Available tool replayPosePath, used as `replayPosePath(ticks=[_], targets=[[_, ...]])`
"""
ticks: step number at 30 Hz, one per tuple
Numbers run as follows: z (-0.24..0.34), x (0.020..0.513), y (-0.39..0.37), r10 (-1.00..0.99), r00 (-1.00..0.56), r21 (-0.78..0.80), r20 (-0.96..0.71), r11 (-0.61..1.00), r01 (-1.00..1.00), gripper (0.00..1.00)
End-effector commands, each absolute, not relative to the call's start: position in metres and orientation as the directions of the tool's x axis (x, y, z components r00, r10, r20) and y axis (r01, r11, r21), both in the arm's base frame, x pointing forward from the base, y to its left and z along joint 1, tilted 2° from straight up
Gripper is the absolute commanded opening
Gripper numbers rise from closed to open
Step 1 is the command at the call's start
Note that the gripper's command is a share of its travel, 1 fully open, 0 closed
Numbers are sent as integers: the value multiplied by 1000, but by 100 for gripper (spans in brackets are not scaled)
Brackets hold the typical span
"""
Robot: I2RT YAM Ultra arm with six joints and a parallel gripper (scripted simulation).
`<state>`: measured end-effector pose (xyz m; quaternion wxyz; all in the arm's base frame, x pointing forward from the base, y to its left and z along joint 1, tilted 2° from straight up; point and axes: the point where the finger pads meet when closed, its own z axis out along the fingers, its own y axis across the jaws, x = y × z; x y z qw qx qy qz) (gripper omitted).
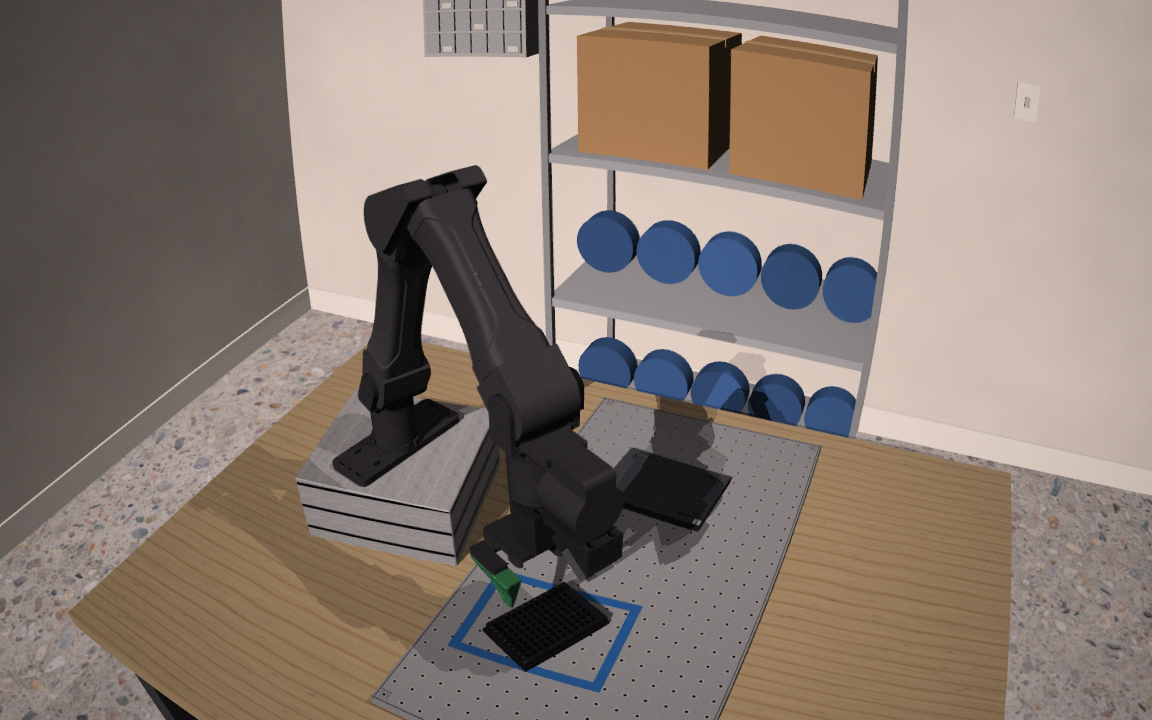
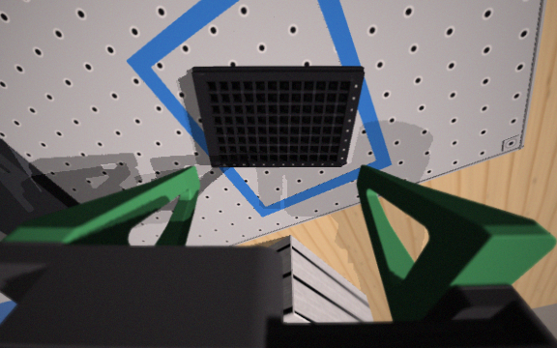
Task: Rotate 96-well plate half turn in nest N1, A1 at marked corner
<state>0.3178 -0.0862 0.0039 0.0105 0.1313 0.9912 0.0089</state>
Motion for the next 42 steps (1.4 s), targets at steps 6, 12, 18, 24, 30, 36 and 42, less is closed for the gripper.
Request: replayPosePath(ticks=[6,12,18,24,30,36,42], targets=[[9,321,-87,326,-945,24,-35,945,325,100],[9,321,-87,507,-861,30,-30,862,506,100],[9,321,-87,668,-744,35,-23,744,667,100],[9,321,-87,761,-648,38,-19,649,760,100],[9,321,-87,875,-484,41,-11,484,874,100],[9,321,-87,954,-301,42,-2,301,953,100],[9,321,-87,985,-172,42,3,172,984,100]])
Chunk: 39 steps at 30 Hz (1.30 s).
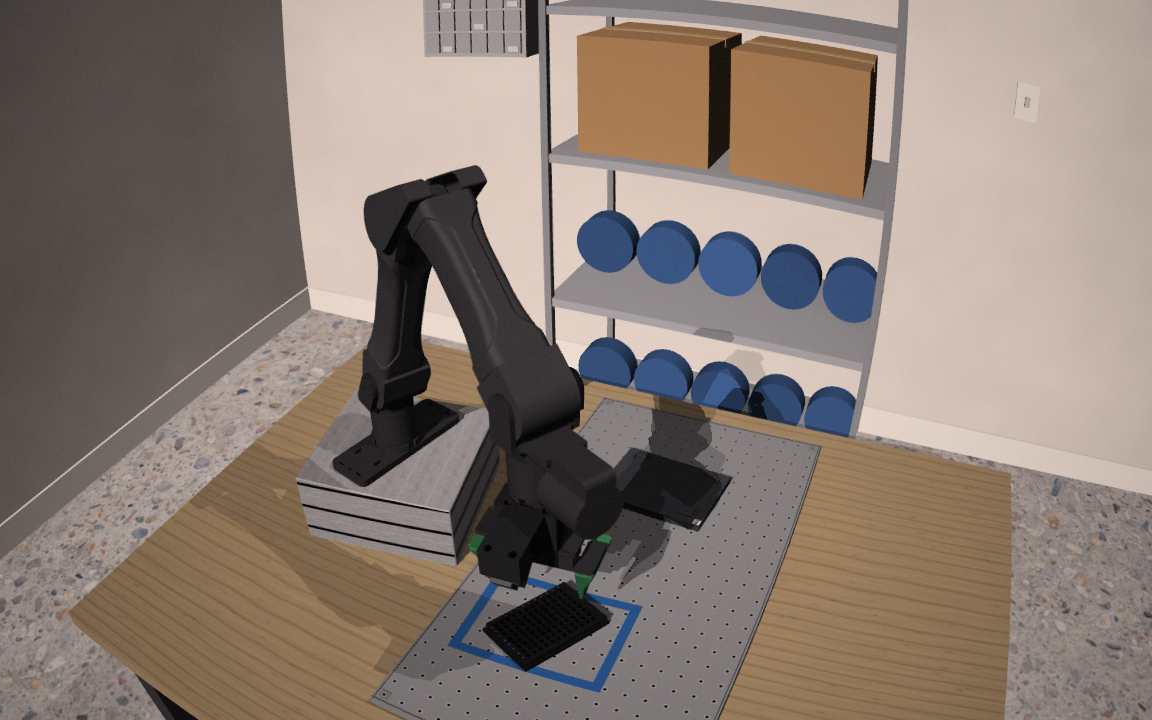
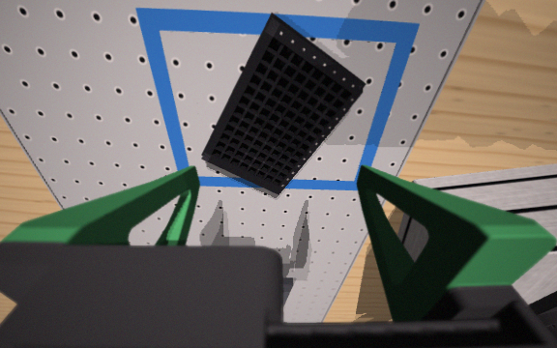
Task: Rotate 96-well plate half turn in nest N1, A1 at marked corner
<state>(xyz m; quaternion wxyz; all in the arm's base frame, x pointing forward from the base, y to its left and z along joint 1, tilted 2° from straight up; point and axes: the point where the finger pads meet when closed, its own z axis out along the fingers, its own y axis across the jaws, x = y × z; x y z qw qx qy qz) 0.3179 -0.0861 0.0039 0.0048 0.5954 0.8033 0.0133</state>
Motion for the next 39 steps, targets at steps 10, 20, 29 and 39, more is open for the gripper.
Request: replayPosePath(ticks=[10,20,29,39], targets=[[9,321,-87,987,160,39,17,-160,986,100],[9,321,-87,965,261,37,21,-262,964,100],[9,321,-87,965,261,37,21,-262,964,100],[9,321,-87,965,261,37,21,-262,964,100]])
